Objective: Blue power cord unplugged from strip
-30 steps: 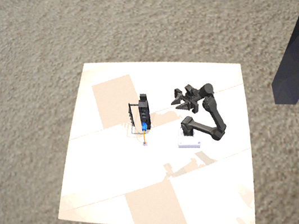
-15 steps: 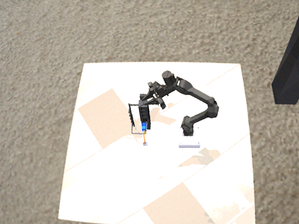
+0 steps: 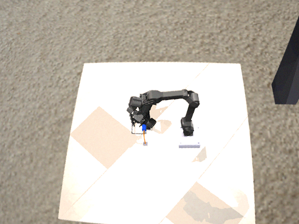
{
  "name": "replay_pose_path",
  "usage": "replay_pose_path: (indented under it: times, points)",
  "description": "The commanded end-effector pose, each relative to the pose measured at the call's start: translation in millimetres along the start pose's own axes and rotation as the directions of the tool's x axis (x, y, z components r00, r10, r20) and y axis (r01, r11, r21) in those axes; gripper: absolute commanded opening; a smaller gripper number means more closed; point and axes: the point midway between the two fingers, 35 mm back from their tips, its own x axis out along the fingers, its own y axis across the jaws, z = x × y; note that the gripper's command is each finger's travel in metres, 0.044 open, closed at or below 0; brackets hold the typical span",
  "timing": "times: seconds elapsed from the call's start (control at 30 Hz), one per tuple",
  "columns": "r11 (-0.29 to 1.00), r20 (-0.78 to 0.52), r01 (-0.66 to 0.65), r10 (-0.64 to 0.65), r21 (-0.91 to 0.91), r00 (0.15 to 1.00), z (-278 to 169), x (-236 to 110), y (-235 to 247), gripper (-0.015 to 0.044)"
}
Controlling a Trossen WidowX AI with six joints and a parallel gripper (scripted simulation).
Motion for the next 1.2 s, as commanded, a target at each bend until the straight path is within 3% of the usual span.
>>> replay_pose_path:
  times: [0.0, 0.1, 0.2, 1.17]
  points:
    - [0.946, -0.248, -0.186, 0.12, -0.265, 0.961, -16, 44, 21, 0.016]
    - [0.866, -0.392, -0.334, 0.18, -0.372, 0.902, -28, 66, 37, 0.016]
    - [0.831, -0.439, -0.386, 0.195, -0.402, 0.877, -32, 72, 42, 0.016]
    - [0.831, -0.441, -0.386, 0.193, -0.402, 0.876, -56, 64, 25, 0.016]
